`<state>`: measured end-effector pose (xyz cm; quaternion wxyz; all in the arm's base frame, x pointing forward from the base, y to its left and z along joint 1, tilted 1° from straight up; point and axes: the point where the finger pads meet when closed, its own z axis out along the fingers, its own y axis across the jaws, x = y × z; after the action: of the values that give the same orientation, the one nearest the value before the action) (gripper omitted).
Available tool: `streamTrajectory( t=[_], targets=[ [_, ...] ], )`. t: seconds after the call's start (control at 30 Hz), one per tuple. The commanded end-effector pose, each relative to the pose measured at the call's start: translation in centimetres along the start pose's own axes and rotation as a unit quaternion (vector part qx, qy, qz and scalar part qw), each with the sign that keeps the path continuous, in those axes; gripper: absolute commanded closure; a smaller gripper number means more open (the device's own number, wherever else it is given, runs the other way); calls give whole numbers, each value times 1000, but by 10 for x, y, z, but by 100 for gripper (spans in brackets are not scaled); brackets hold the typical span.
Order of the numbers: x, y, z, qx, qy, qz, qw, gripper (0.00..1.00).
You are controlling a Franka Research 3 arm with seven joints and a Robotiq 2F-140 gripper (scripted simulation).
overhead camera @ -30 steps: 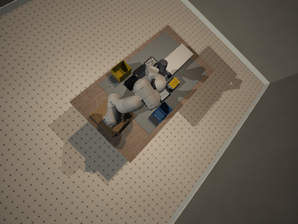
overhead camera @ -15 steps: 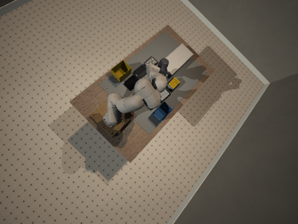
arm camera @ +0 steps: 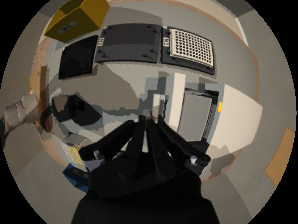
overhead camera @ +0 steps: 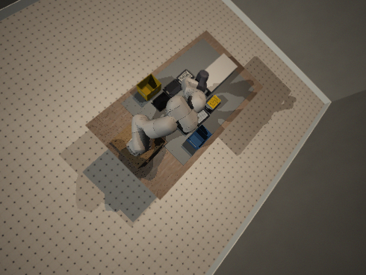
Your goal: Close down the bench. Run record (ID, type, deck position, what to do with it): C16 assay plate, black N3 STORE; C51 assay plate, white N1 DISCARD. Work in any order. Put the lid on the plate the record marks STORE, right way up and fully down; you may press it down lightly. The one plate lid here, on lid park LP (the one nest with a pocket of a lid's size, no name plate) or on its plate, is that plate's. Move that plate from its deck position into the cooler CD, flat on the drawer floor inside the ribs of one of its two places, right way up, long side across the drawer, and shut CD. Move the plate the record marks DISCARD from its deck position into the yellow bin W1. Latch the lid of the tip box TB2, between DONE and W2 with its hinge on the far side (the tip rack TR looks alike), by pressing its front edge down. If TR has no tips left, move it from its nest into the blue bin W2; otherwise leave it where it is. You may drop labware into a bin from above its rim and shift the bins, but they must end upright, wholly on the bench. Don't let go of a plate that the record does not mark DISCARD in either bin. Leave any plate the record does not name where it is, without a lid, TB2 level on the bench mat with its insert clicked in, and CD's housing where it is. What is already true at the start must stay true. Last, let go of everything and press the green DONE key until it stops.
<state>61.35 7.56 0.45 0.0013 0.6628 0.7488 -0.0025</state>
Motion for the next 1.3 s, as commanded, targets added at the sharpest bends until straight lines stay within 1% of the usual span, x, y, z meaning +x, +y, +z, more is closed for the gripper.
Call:
streamTrajectory(
  t=[0.0,1.27],
  targets=[
    [-1,3,1,2,-2,-4,1000,100],
    [0,44,2,2,-2,-4,1000,100]
  ],
)
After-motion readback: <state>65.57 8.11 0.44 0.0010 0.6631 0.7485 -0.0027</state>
